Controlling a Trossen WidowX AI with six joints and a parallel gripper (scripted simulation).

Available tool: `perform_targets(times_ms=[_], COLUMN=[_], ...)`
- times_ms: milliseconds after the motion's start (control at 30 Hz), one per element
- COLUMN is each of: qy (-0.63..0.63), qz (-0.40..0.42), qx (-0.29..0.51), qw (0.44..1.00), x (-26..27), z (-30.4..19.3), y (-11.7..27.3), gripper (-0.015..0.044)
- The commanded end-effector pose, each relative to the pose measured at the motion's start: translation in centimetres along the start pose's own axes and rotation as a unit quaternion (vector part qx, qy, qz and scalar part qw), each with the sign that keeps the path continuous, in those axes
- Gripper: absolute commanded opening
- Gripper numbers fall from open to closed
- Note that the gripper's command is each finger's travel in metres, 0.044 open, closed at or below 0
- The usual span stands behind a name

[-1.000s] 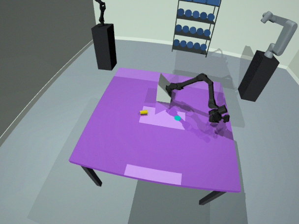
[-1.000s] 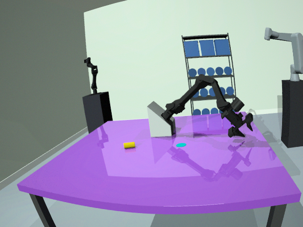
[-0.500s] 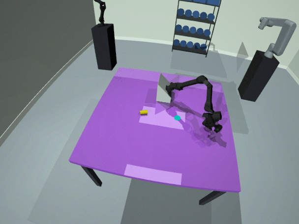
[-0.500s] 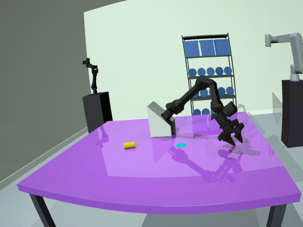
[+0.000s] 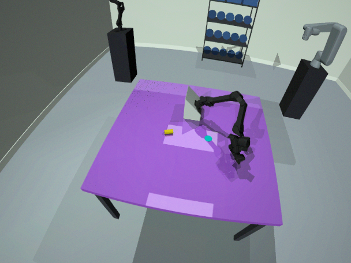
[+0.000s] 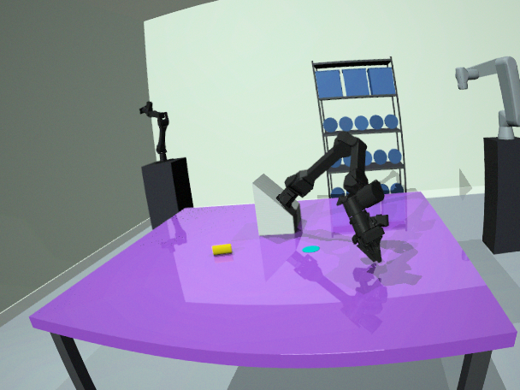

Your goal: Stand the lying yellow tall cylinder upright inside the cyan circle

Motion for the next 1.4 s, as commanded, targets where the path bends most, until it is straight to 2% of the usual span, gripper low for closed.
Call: perform_targets(times_ms=[0, 333, 667, 1000, 1367], qy=[-0.069, -0.225, -0.378, -0.521, -0.663], qz=[-0.006, -0.017, -0.035, -0.058, -0.084], qx=[0.038, 0.112, 0.173, 0.221, 0.256], qw=[0.997, 0.968, 0.909, 0.822, 0.699], x=[-0.5, 0.0, 1.4, 3.7, 7.3], z=[-3.1, -10.0, -16.2, -21.6, -26.4], y=[1.2, 4.4, 8.2, 12.5, 17.4], gripper=[0.0309, 0.0309, 0.0309, 0.0309, 0.0309])
Point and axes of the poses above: the point midway between the two fingers, 35 mm back from their tips, its own y axis back along the fingers, its own x axis across the jaws, z = x × y, the point moved 7 cm from there along y, back along the fingers, and after that the axes turned 13 degrees about y, right-handed, at the moved point
